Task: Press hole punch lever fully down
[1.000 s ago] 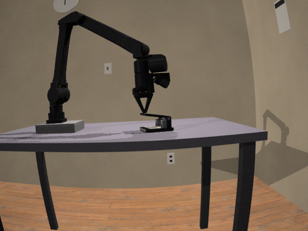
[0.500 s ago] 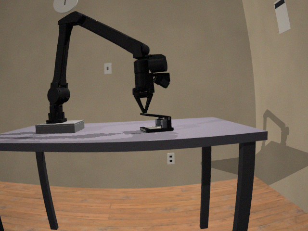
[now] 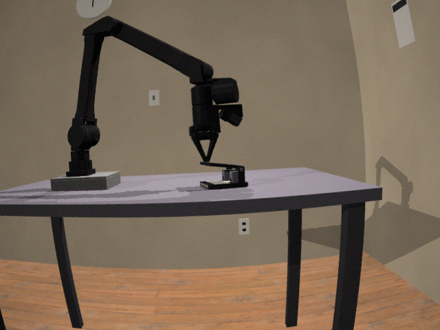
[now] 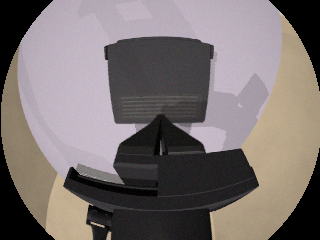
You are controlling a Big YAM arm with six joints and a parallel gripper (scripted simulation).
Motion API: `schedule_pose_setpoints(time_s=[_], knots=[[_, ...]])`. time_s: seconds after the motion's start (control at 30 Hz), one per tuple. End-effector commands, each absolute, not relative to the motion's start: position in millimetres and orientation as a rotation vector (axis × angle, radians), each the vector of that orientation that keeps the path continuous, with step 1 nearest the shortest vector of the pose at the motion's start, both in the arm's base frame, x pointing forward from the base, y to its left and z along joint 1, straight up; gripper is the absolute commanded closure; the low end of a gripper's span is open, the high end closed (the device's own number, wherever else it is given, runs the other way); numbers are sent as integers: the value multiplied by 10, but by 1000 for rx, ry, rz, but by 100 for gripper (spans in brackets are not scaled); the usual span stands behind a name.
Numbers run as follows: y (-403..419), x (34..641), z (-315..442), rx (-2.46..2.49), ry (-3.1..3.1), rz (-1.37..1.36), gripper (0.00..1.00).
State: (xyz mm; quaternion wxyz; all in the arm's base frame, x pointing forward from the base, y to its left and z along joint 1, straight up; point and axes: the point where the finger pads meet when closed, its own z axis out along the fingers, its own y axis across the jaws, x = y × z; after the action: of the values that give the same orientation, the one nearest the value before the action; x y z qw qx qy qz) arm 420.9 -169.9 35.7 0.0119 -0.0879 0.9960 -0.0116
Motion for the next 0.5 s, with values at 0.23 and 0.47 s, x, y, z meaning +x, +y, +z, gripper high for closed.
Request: schedule_pose_setpoints(time_s=[0.23,0.47], knots=[[-1674,4120,28,-289,3132,-4,100],[-1669,4120,23,-289,3132,-4,100]])
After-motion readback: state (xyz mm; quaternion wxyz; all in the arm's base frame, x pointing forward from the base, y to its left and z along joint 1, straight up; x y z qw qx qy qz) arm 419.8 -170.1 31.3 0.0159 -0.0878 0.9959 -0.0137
